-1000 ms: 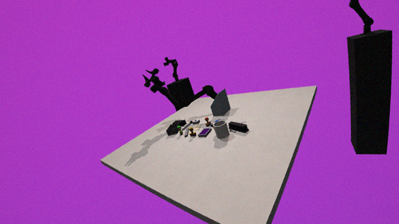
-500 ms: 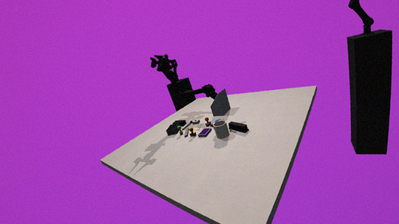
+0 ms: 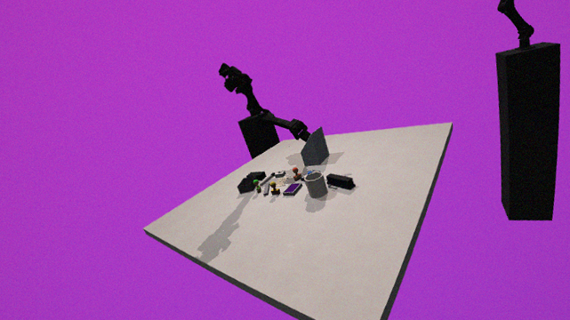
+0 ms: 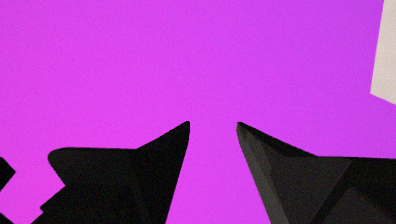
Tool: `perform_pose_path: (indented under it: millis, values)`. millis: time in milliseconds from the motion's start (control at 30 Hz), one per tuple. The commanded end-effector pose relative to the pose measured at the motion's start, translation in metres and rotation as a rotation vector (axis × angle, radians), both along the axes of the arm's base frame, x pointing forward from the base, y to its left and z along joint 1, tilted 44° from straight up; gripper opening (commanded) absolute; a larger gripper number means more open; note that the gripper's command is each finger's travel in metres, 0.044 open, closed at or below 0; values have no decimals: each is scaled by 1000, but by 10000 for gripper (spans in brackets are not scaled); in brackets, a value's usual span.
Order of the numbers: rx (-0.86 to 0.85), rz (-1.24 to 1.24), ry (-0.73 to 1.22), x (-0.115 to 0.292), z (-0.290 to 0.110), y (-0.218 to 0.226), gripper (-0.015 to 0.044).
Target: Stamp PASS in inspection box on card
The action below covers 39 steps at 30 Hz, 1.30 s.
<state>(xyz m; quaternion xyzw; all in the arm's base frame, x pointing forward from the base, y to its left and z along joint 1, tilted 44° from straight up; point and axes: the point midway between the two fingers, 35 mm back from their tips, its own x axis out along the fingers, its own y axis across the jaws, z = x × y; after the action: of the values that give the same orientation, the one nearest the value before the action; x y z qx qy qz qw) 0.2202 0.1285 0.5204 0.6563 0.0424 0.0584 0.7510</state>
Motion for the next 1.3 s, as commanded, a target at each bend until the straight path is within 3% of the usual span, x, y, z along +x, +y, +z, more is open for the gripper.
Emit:
perform_pose_path:
  millis: [0, 300, 467, 700, 900, 1067, 1267]
  values:
    - [-173, -67, 50, 23, -23, 2, 223]
    - [-799, -213, 362, 110, -123, -22, 223]
    - [-1111, -234, 607, 146, -182, -67, 223]
    - [-1414, -161, 982, 171, -258, -139, 223]
    - [-1590, 50, 1374, 159, -333, -217, 223]
    - [-1629, 325, 1669, 129, -388, -275, 223]
    - [-1626, 370, 1706, 125, -394, -284, 223]
